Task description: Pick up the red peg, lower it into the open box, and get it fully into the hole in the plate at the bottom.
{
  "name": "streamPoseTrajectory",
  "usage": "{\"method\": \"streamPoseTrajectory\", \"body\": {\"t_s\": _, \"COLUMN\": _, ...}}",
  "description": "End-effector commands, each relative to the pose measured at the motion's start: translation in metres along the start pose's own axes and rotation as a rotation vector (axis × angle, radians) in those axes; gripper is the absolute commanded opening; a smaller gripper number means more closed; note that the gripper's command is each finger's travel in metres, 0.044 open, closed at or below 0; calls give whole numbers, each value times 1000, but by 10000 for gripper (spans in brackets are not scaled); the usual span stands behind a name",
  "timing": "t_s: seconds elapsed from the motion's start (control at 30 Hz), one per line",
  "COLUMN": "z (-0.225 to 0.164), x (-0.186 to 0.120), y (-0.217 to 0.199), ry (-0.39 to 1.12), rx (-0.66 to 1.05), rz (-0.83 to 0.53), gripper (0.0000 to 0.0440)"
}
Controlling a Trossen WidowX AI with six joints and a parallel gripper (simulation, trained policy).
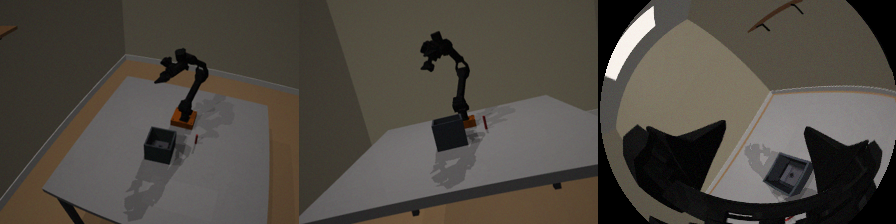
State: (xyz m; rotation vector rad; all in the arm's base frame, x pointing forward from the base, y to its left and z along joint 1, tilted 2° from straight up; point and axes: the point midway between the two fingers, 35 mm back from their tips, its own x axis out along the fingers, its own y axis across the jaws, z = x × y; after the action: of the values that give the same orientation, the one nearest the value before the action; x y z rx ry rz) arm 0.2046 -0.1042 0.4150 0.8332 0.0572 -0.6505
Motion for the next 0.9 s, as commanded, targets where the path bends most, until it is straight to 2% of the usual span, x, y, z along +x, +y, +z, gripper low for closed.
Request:
{"method": "streamPoseTrajectory", "body": {"t_s": 0.0, "z": -23, "x": 6, "y": 7, "ry": 97, "rx": 72, "rz": 19, "gripper": 440}}
{"method": "streamPoseTrajectory", "body": {"t_s": 0.43, "z": -90, "x": 8, "y": 21, "ry": 380, "rx": 254, "rz": 20, "gripper": 440}}
{"method": "streamPoseTrajectory", "body": {"t_s": 0.87, "z": -160, "x": -4, "y": 23, "ry": 656, "rx": 384, "rz": -88, "gripper": 440}}
